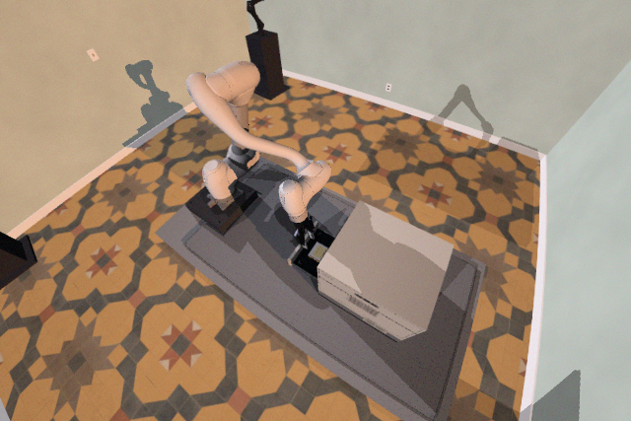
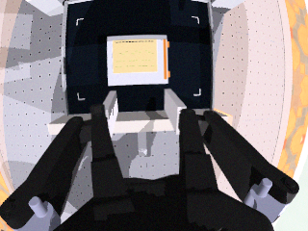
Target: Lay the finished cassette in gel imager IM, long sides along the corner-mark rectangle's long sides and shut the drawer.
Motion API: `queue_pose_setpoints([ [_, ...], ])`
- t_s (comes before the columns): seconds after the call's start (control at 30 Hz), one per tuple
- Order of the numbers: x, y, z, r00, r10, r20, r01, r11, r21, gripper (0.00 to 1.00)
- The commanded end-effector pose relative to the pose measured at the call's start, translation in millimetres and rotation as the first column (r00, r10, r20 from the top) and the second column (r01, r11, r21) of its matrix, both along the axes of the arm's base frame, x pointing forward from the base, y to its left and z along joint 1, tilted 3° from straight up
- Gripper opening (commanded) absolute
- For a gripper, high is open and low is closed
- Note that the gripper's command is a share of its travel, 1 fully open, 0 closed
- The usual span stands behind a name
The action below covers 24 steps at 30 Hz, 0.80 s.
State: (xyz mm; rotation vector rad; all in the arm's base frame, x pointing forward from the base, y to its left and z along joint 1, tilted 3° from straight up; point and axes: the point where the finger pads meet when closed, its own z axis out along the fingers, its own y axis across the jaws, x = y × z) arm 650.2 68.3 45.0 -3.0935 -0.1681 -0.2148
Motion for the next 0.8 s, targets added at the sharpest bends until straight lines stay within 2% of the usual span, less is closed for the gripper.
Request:
queue_pose_setpoints([
  [0.0, 0, 0, -4, 1.000, 0.000, 0.000, 0.000, 1.000, 0.000, 0.46],
  [0.27, -1, 0, -15, 1.000, 0.000, 0.000, 0.000, 1.000, 0.000, 0.46],
  [0.77, -1, 1, -21, 1.000, 0.000, 0.000, 0.000, 1.000, 0.000, 0.46],
])
